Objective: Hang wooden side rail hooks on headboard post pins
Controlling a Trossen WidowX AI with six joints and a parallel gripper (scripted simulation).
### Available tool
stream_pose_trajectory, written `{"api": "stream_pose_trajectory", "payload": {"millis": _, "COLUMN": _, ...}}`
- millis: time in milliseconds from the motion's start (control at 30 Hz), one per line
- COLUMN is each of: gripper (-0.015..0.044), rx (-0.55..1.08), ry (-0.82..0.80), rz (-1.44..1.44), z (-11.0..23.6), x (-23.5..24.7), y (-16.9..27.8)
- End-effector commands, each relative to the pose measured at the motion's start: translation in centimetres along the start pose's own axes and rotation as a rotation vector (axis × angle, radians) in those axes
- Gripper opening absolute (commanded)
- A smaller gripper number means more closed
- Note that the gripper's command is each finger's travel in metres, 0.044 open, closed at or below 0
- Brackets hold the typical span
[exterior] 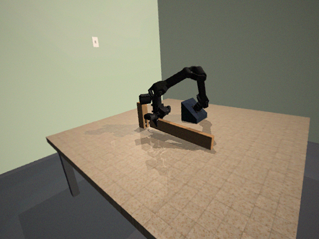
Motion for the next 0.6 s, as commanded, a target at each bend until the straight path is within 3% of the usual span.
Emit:
{"api": "stream_pose_trajectory", "payload": {"millis": 0, "gripper": 0.0, "rx": 0.003, "ry": 0.01, "rz": -0.003, "z": 0.25, "x": 0.07, "y": 0.31}}
{"api": "stream_pose_trajectory", "payload": {"millis": 567, "gripper": 0.0, "rx": 0.003, "ry": 0.01, "rz": -0.003, "z": 0.17, "x": 0.29, "y": 0.47}}
Point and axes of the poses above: the point midway between the two fingers, 35 mm back from their tips, its own z axis back along the fingers, its own x axis across the jaws, y = z × x, the point moved 1 cm from there along z, back along the fingers, and after that the axes turned 11 degrees about z, right-handed, at the moved point
